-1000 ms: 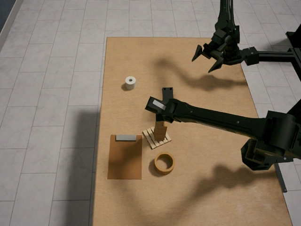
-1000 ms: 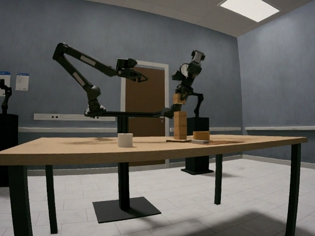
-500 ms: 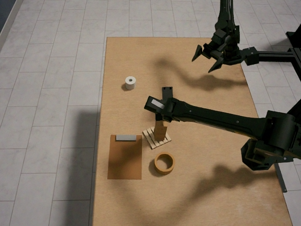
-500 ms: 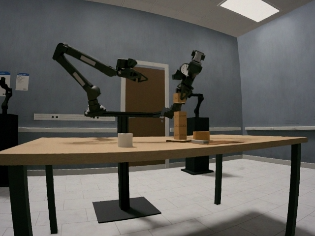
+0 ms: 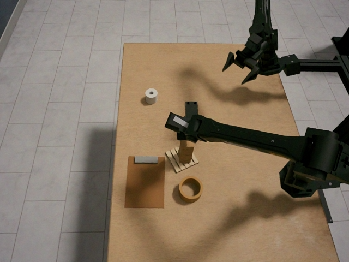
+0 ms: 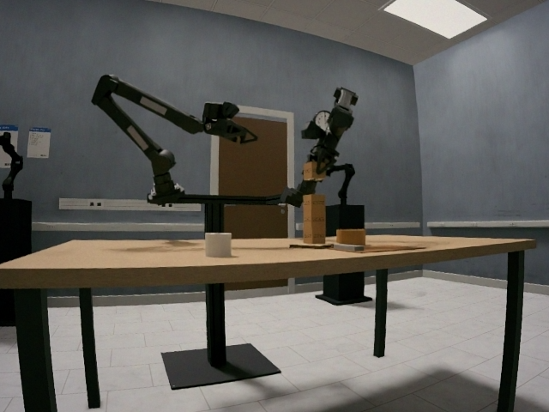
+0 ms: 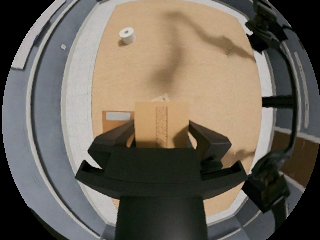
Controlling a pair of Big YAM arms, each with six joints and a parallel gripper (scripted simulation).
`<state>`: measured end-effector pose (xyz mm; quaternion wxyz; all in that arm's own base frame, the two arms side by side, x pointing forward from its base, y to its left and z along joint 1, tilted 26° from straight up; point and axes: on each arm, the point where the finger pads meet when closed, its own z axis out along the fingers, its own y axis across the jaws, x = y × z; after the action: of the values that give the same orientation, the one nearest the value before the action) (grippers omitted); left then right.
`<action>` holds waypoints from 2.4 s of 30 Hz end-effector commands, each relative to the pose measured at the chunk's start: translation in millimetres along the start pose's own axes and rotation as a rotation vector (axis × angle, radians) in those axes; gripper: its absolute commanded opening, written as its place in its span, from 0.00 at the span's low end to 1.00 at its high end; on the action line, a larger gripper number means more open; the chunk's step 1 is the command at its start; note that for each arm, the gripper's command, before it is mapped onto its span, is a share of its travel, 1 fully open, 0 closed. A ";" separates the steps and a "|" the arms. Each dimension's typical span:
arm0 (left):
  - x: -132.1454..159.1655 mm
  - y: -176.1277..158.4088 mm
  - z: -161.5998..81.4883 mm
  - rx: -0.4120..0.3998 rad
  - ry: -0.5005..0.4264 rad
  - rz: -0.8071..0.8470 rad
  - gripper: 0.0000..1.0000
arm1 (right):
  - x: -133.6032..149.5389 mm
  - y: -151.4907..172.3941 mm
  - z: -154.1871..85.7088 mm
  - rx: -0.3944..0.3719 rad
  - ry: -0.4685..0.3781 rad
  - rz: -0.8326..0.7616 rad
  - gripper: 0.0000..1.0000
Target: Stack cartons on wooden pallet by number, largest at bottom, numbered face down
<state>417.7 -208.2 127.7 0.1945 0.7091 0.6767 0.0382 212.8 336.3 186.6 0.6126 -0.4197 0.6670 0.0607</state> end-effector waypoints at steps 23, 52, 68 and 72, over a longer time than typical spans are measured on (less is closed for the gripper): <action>19.2 2.0 30.2 -0.018 -0.006 0.011 0.50 | -13.8 -2.0 2.6 0.005 -0.024 0.006 1.00; 29.4 -3.0 47.7 -0.001 0.001 0.007 0.50 | -13.8 -2.0 2.6 0.005 -0.024 0.006 1.00; 22.0 -1.3 40.6 -0.011 -0.006 0.010 0.79 | -13.8 -2.0 2.6 0.005 -0.024 0.006 1.00; 17.5 -1.2 28.7 -0.041 -0.018 0.017 0.79 | -13.8 -2.0 2.6 0.005 -0.024 0.006 1.00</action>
<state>425.4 -192.9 81.8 0.1962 0.7106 0.6745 0.0401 212.8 336.3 186.6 0.6126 -0.4197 0.6670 0.0607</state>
